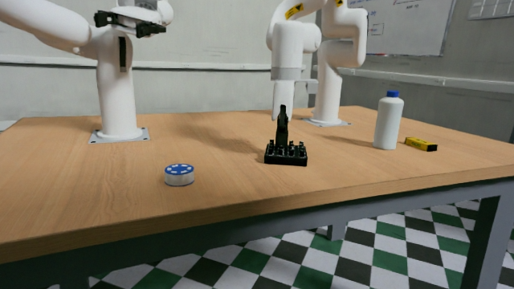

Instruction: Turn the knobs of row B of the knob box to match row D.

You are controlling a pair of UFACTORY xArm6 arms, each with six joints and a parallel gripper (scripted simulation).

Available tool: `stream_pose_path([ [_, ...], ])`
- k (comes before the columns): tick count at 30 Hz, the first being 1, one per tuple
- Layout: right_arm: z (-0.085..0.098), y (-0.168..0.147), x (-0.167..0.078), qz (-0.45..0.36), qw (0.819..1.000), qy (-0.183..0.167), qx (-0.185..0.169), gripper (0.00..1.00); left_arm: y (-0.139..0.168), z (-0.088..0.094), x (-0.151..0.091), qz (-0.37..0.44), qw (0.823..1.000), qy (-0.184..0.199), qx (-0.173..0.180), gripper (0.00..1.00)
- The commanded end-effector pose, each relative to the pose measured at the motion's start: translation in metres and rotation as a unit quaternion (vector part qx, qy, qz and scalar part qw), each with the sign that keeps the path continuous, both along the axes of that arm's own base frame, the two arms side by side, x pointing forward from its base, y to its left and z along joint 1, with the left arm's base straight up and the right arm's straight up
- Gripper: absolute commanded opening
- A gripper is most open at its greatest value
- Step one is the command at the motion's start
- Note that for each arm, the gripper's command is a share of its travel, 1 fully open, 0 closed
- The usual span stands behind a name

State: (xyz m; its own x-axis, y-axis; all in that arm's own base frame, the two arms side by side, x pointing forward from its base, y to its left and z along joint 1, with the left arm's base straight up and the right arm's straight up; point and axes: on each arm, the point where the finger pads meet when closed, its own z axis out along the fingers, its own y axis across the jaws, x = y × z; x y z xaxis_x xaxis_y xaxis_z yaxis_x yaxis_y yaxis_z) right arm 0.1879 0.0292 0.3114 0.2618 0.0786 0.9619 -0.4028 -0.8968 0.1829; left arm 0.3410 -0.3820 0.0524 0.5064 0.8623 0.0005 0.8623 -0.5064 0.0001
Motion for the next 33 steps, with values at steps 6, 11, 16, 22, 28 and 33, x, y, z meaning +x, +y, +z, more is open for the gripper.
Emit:
stream_pose_path([
  [6,0.0006,0.0002,-0.0001,0.000,1.000,0.000,0.001,1.00,-0.0012,0.0019,0.0010,-0.009,1.000,-0.001,-0.002,0.10],
  [11,0.0006,0.0002,-0.0001,0.000,1.000,0.000,0.001,1.00,-0.0012,0.0019,0.0010,-0.009,1.000,-0.001,-0.002,0.10],
  [16,0.0006,0.0002,-0.0001,0.000,1.000,0.000,0.001,1.00,-0.0012,0.0019,0.0010,-0.009,1.000,-0.001,-0.002,0.21],
  [22,0.0006,0.0002,-0.0001,0.000,1.000,0.000,0.001,1.00,-0.0012,0.0019,0.0010,-0.009,1.000,-0.001,-0.002,0.21],
  [28,0.0006,0.0002,-0.0001,0.000,1.000,0.000,0.001,1.00,-0.0012,0.0019,0.0010,-0.009,1.000,-0.001,-0.002,0.21],
  [33,0.0006,0.0002,-0.0001,0.000,1.000,0.000,0.001,1.00,-0.0012,0.0025,0.0010,-0.009,1.000,-0.001,-0.002,0.21],
])
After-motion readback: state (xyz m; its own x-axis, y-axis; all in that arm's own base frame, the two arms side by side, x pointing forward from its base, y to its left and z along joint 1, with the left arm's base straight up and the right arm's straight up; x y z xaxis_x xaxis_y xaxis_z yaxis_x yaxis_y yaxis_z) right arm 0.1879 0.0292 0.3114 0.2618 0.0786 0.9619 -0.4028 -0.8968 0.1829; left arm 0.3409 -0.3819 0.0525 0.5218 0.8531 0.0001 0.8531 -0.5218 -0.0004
